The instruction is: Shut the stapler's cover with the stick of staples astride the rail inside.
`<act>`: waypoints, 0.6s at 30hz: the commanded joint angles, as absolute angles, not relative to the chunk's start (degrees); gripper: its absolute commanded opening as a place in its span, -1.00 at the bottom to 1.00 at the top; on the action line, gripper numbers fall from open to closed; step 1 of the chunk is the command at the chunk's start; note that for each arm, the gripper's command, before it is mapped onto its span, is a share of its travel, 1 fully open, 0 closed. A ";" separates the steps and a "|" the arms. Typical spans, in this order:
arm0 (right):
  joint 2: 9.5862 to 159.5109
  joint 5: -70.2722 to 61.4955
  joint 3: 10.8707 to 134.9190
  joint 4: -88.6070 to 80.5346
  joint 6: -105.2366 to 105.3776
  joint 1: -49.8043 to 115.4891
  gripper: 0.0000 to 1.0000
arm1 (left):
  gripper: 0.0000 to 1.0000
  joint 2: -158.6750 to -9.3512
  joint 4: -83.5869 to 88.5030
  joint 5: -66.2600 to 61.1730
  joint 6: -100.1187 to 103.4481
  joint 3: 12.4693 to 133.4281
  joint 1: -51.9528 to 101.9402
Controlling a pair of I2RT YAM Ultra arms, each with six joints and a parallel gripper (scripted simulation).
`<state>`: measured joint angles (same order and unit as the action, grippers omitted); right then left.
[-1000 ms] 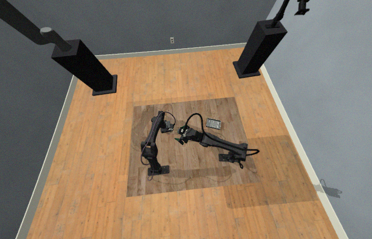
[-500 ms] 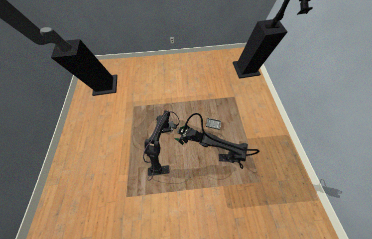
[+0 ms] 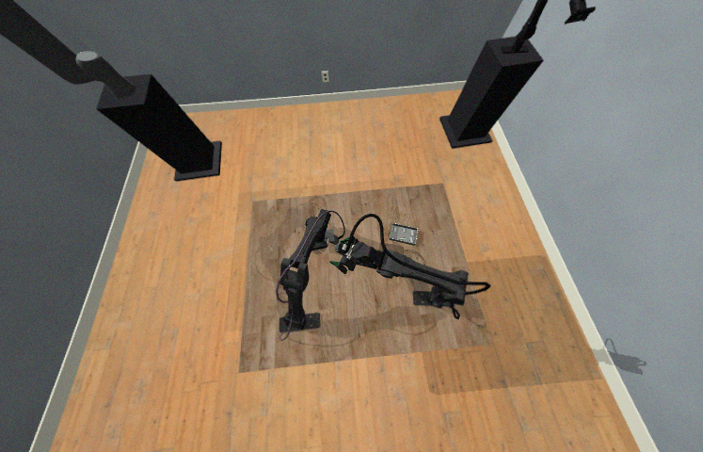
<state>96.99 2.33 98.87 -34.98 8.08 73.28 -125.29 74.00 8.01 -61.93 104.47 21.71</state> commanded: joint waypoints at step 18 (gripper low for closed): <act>96.73 2.28 100.18 -35.52 7.86 73.04 1.00 | 0.03 -124.97 77.10 9.58 -60.35 107.77 22.35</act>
<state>96.99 2.33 98.87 -34.98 8.08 73.28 -125.80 75.37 9.13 -60.90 104.99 22.15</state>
